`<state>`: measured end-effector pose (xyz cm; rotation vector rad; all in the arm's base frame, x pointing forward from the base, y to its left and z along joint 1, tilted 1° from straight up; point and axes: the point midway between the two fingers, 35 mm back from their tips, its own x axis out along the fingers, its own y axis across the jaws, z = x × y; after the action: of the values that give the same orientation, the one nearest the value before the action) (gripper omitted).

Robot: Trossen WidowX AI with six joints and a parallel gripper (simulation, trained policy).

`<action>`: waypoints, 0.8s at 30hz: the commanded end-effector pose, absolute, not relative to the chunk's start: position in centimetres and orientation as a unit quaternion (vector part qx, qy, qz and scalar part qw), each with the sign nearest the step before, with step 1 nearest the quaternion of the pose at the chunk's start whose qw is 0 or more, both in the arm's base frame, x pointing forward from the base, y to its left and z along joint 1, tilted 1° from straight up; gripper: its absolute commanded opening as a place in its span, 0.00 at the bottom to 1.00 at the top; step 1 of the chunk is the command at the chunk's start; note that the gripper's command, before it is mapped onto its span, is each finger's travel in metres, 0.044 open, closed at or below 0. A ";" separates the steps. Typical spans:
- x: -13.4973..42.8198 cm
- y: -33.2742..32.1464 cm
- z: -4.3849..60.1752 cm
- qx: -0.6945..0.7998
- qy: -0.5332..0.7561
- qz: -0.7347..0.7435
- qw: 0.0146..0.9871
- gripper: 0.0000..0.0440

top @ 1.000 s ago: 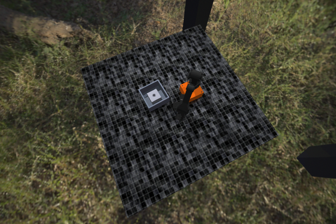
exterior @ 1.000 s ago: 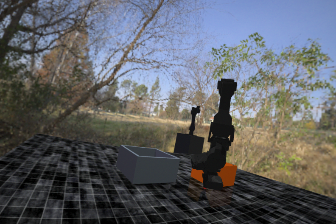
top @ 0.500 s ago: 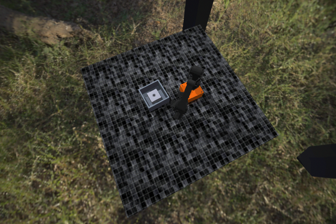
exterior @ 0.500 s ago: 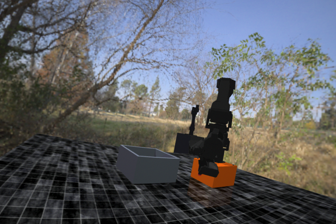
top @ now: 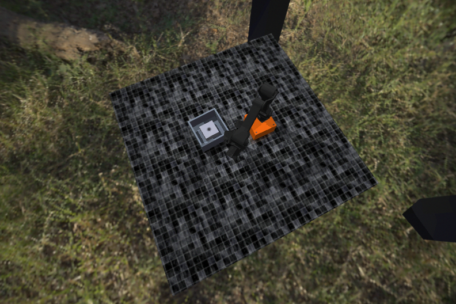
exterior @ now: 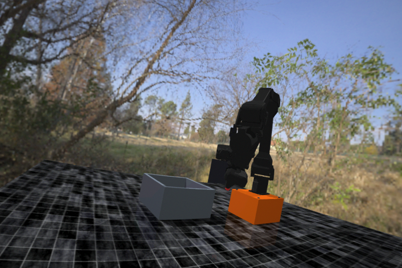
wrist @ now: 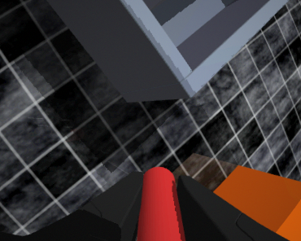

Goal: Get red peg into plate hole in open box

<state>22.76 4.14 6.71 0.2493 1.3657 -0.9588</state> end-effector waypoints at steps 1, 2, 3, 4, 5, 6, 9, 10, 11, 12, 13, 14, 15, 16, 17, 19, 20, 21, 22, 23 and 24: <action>23.6 3.1 7.5 0.122 0.593 -0.436 0.666 0.00; 23.9 2.7 7.7 0.127 0.590 -0.439 0.666 0.00; 24.2 2.4 7.8 0.132 0.586 -0.442 0.666 0.00; 24.5 2.1 8.0 0.137 0.583 -0.445 0.666 0.00; 24.8 1.7 8.1 0.141 0.580 -0.448 0.666 0.00; 25.0 1.4 8.3 0.146 0.577 -0.451 0.666 0.00; 25.9 0.2 8.5 0.160 0.568 -0.458 0.664 0.00; 26.1 -0.2 8.6 0.164 0.566 -0.461 0.664 0.00; 26.4 -0.6 8.6 0.168 0.563 -0.463 0.663 0.00; 26.6 -1.0 8.7 0.172 0.561 -0.465 0.662 0.00; 26.9 -1.4 8.7 0.175 0.559 -0.467 0.662 0.00; 27.1 -1.8 8.6 0.179 0.558 -0.469 0.661 0.00; 27.3 -2.2 8.6 0.182 0.556 -0.470 0.660 0.00; 27.6 -2.7 8.6 0.186 0.555 -0.471 0.660 0.00; 27.8 -3.1 8.5 0.189 0.554 -0.472 0.659 0.00; 28.3 -4.0 8.3 0.195 0.552 -0.473 0.659 0.00; 28.6 -4.4 8.2 0.198 0.551 -0.473 0.658 0.00; 28.8 -4.8 8.1 0.201 0.550 -0.473 0.658 0.00; 29.1 -5.2 8.0 0.204 0.550 -0.472 0.658 0.00; 29.3 -5.7 7.9 0.206 0.550 -0.471 0.658 0.00; 29.5 -6.1 7.8 0.209 0.550 -0.470 0.658 0.00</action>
<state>29.02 -5.23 8.21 0.4628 1.2380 -1.0697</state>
